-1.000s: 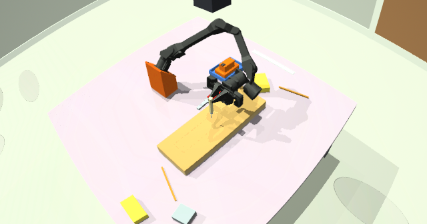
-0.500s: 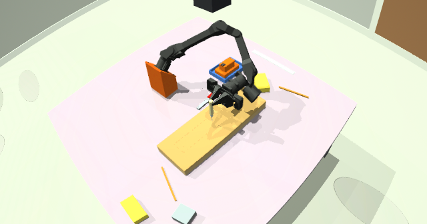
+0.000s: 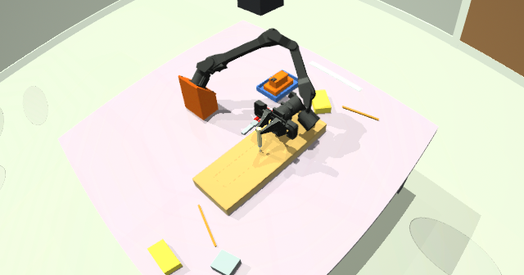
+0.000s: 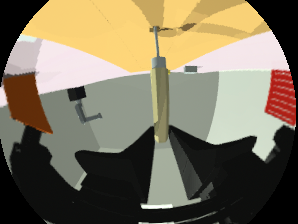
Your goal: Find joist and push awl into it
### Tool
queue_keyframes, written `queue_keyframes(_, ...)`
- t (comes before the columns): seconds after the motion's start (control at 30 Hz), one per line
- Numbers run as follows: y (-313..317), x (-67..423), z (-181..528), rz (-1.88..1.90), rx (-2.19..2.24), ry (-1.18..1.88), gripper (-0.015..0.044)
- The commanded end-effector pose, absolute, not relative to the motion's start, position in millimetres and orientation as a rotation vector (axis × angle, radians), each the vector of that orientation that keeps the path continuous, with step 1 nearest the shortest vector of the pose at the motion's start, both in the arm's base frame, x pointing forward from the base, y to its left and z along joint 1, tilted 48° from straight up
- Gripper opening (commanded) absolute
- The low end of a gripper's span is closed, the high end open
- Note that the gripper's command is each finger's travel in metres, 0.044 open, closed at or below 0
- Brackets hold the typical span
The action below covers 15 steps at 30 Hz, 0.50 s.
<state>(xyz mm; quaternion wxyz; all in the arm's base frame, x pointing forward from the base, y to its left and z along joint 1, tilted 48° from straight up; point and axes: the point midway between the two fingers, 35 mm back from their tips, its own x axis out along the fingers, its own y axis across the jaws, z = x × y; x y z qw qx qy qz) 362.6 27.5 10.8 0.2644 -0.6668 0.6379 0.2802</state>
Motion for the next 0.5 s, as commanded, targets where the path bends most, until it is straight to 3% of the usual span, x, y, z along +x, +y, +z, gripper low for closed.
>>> queue_keyframes(0.0, 30.9, 361.9, 4.7, 0.757, -1.794, 1.731, 0.0000)
queue_keyframes(0.47, 32.3, 362.5, 6.8, 0.756, -1.803, 1.723, 0.0000)
